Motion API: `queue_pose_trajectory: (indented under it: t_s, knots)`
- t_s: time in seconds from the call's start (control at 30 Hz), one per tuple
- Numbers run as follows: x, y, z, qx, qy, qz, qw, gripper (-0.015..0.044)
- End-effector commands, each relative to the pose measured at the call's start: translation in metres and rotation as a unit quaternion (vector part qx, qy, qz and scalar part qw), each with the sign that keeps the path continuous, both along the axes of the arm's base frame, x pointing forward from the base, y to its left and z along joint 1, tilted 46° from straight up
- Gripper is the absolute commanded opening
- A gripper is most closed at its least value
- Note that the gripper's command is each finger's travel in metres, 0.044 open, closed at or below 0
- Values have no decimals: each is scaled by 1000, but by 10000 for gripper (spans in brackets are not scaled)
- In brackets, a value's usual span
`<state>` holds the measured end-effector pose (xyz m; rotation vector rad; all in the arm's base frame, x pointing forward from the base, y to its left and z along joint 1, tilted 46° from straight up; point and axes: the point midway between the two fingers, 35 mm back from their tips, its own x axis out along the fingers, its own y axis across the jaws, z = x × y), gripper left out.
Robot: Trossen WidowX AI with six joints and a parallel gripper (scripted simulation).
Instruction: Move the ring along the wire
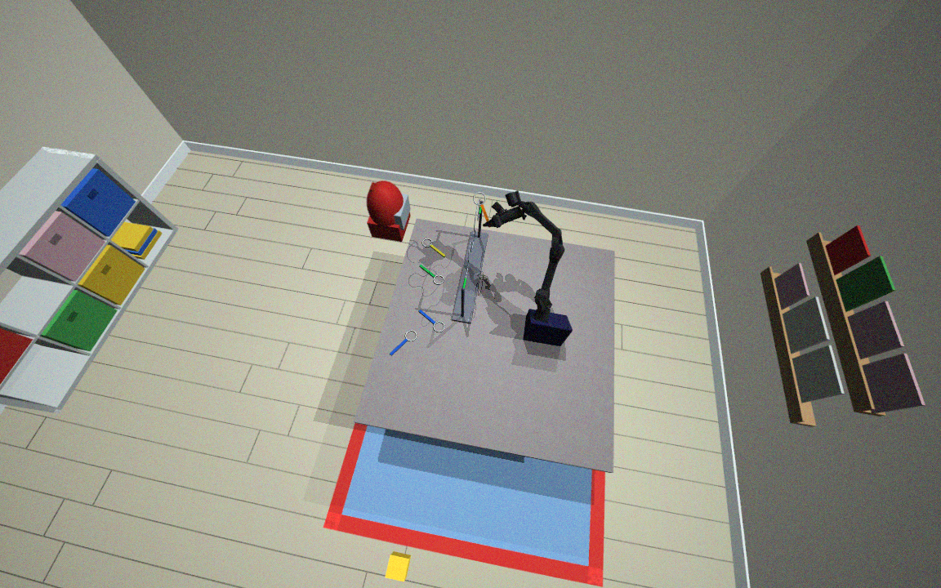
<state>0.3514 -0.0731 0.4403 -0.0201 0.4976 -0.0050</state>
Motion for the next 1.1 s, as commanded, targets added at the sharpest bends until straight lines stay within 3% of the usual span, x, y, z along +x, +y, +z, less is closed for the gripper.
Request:
queue_pose_trajectory:
  t_s: [0.0, 1.07]
  knots:
    - [0, -2, -1, -31, 0, -2, 1000, -150]
    - [1, -15, 1, -233, -14, -15, 972, -150]
